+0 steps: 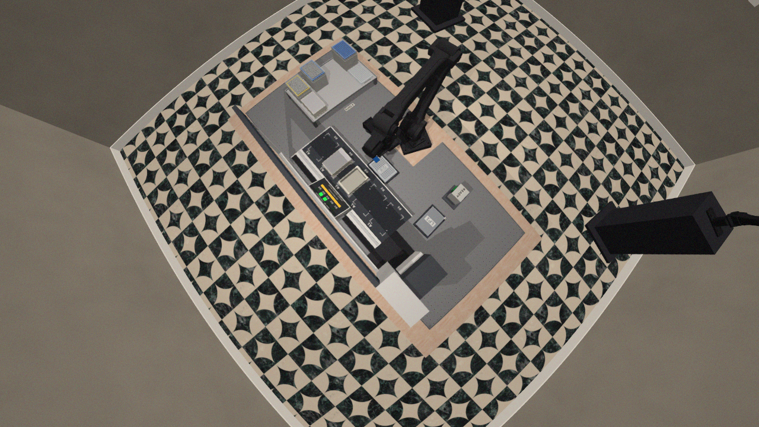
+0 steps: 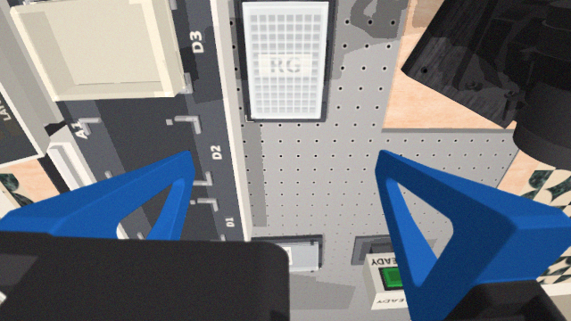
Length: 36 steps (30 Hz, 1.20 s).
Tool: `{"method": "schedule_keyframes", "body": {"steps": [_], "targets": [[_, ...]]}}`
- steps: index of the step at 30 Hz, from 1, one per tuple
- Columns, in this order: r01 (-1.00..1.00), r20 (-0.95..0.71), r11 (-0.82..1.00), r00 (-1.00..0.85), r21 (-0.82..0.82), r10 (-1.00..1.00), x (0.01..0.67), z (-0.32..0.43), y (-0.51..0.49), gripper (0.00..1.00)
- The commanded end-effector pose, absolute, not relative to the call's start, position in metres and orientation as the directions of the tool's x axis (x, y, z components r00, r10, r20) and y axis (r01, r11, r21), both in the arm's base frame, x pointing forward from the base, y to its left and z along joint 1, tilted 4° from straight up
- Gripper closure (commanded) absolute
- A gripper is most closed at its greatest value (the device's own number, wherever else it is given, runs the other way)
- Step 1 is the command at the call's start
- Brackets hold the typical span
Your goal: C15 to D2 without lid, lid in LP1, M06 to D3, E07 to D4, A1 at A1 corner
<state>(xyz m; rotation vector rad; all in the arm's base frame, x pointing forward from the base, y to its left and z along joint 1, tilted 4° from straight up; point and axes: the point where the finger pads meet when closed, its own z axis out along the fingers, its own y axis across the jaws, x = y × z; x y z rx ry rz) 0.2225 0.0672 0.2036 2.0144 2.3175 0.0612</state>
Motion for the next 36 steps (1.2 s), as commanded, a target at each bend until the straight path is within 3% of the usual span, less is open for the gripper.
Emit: {"method": "schedule_keyframes", "body": {"steps": [1,36], "targets": [[0.981,-0.019,0.144,-0.143,0.132,0.99,0.231,0.233,0.074,0.0],[0.984,-0.023,0.143,-0.141,0.109,0.99,0.228,0.226,0.07,0.0]]}}
